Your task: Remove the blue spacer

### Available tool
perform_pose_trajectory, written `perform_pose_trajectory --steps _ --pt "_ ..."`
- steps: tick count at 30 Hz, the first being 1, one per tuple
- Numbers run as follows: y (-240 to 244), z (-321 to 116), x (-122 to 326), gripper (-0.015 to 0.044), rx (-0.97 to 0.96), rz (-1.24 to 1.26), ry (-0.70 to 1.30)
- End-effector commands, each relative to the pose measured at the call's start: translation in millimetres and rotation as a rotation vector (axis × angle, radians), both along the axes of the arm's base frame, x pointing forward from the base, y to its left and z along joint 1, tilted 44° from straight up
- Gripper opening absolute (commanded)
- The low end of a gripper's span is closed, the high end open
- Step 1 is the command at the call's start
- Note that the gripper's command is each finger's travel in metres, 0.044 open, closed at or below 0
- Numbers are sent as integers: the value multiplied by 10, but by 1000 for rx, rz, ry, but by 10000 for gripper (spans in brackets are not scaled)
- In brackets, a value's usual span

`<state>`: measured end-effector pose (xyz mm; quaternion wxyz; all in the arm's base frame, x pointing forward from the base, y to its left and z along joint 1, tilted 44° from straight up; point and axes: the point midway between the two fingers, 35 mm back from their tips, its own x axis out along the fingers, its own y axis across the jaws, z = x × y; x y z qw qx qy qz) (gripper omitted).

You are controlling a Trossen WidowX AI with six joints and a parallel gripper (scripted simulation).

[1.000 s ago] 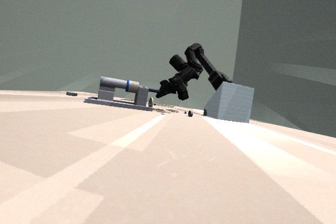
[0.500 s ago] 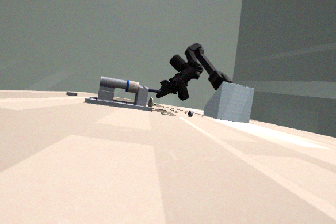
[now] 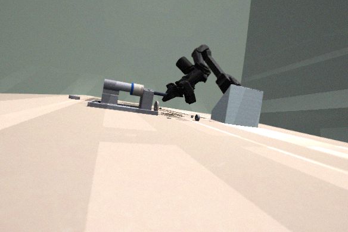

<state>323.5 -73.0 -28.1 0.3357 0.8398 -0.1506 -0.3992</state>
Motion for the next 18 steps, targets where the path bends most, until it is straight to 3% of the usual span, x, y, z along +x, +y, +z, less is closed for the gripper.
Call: perform_pose_trajectory --steps 1,18 --pt "6 -1 -12 0 2 0 -2" --pt "7 1 -30 0 2 0 -1"
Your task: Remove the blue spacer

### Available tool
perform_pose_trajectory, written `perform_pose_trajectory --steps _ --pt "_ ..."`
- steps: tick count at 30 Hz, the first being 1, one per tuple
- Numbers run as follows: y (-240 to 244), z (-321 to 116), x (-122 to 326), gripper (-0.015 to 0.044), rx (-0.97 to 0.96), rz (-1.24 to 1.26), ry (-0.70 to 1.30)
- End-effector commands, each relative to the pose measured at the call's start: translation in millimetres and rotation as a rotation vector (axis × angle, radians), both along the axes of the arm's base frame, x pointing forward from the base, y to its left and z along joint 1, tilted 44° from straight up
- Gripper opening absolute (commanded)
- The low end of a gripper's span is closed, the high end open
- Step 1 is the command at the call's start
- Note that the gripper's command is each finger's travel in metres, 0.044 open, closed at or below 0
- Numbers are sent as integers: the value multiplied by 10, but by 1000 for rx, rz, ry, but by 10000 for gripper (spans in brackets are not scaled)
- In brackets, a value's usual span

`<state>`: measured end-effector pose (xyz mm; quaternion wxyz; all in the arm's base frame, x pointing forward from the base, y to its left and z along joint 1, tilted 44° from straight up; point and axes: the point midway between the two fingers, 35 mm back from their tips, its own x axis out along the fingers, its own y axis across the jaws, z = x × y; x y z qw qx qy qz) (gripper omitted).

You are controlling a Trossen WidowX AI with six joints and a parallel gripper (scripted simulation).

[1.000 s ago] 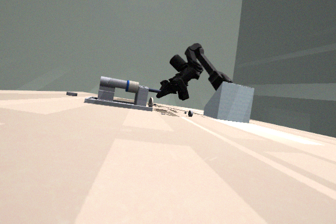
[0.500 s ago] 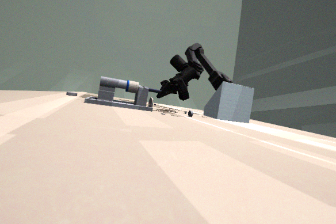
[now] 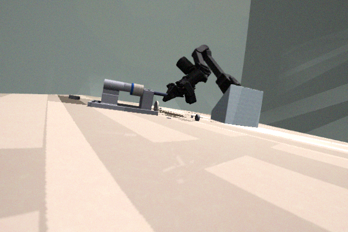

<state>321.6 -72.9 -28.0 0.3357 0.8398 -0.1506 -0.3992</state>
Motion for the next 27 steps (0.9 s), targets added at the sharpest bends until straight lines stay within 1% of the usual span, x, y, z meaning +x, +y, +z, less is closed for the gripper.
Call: perform_pose_trajectory --steps 1,27 --pt "6 -1 -12 0 2 0 -2" --pt "7 1 -39 0 2 0 -1"
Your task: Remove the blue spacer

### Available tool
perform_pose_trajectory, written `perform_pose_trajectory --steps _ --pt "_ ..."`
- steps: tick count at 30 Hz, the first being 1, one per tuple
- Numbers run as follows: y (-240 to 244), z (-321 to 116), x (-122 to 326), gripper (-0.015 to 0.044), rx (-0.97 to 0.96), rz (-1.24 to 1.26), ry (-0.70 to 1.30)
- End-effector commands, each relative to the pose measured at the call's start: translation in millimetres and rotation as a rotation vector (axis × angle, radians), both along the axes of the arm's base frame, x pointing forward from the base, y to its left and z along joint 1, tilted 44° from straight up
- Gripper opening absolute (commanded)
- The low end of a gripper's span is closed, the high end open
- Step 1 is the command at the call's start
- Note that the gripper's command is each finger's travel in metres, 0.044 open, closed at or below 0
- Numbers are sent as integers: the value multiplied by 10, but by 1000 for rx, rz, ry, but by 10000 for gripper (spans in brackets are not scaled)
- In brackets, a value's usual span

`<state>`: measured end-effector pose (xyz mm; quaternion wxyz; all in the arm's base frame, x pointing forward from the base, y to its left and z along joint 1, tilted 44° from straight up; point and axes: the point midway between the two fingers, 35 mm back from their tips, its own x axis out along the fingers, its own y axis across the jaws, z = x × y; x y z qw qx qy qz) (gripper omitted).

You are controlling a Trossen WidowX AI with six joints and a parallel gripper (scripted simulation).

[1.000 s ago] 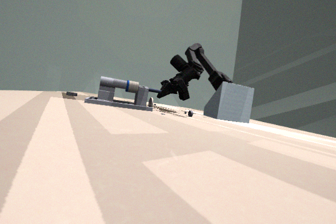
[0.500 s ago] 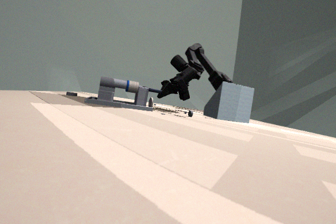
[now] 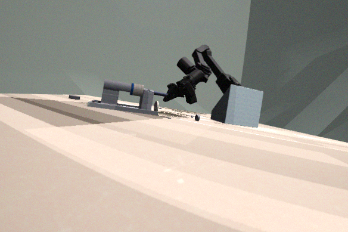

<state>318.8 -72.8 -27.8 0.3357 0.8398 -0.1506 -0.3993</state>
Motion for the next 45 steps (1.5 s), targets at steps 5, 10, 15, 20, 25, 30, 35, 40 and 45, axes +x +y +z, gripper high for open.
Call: perform_pose_trajectory --steps 5,10,15,20,25,30,35,40,45 --pt "6 0 -16 0 2 0 -2" --pt "6 0 -21 0 2 0 -2" --pt "7 0 -26 0 2 0 -2" --pt "7 1 -32 0 2 0 -2" --pt "7 1 -37 0 2 0 -1" --pt "7 2 -42 0 2 0 -1" --pt "8 2 -47 0 2 0 -1" --pt "8 2 -52 0 2 0 -1" --pt "8 3 -58 0 2 0 -1"
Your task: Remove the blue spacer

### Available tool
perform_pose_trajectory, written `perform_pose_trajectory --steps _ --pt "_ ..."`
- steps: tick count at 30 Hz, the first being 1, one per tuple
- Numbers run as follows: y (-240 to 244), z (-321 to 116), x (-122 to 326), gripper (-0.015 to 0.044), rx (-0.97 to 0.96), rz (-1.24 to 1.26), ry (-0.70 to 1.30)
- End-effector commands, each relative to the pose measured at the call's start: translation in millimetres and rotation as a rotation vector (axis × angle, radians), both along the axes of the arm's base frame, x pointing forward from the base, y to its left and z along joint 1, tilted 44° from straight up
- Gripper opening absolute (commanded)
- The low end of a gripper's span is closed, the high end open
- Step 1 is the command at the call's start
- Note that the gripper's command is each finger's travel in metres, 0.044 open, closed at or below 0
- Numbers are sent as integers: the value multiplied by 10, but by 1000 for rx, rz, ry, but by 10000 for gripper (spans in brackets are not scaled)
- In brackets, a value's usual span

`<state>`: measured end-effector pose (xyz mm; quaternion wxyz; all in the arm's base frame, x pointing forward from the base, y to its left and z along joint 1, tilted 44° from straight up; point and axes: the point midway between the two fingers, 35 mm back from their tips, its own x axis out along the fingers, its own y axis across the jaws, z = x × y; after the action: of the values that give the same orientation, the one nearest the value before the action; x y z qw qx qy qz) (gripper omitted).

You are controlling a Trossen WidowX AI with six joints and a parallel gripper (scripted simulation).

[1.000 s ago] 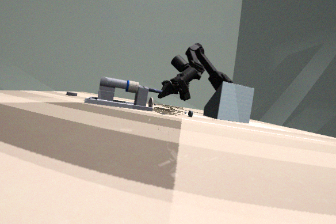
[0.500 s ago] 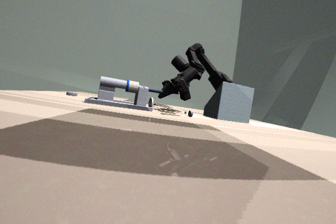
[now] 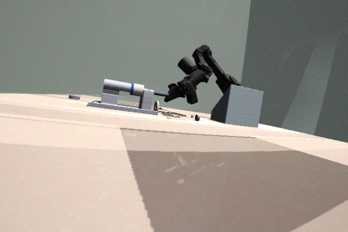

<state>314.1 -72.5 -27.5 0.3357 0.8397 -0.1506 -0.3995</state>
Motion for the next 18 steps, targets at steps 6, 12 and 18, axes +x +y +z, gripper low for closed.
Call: perform_pose_trajectory --steps 6,12,18 --pt "6 0 -17 0 2 0 -2" --pt "6 0 -23 0 2 0 -2" --pt "7 1 -29 0 2 0 -2"
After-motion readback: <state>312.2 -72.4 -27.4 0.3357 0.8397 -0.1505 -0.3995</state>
